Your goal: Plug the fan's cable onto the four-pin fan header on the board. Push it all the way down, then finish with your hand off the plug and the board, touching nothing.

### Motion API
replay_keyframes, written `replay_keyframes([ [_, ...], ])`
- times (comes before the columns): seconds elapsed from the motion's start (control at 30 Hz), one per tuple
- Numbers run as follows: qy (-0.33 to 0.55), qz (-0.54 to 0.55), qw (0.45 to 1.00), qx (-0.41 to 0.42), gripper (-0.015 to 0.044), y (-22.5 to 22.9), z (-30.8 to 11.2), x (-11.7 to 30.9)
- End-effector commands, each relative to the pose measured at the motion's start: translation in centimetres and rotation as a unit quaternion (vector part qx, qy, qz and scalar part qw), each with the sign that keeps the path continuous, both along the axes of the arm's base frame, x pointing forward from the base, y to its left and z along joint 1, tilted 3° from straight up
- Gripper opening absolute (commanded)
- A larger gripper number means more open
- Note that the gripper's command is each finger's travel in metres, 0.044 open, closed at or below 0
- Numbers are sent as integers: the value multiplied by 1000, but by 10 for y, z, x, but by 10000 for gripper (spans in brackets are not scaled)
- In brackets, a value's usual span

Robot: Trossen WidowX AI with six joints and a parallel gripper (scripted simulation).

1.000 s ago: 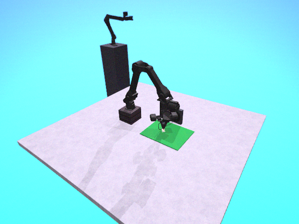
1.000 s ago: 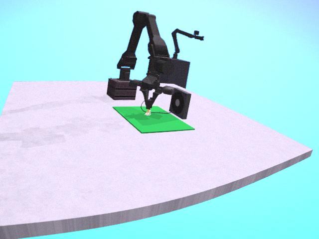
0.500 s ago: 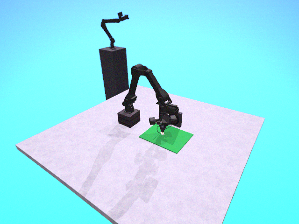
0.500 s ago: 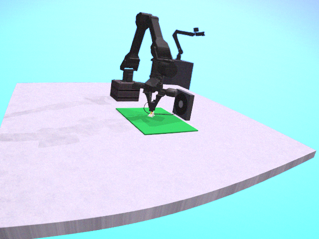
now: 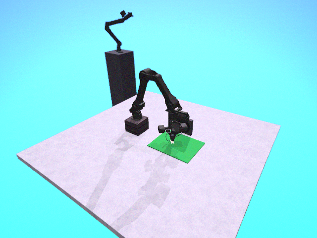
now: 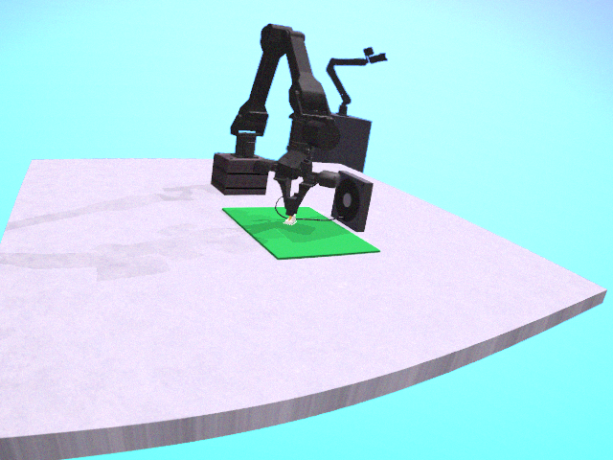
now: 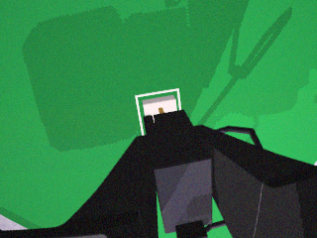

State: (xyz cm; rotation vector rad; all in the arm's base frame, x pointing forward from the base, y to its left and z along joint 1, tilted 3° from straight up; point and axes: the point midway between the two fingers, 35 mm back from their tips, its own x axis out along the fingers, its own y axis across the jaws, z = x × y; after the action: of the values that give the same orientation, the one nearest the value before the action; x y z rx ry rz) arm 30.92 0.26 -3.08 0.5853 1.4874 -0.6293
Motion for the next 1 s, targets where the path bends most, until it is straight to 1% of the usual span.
replay_keyframes([
  [0.0, 0, 1, 1000, 1, 0, 0, -2, 0],
  [0.7, 0, 1, 1000, 1, 0, 0, -17, -1],
  [0.97, 0, 0, 1000, -1, 210, -1, -13, 0],
])
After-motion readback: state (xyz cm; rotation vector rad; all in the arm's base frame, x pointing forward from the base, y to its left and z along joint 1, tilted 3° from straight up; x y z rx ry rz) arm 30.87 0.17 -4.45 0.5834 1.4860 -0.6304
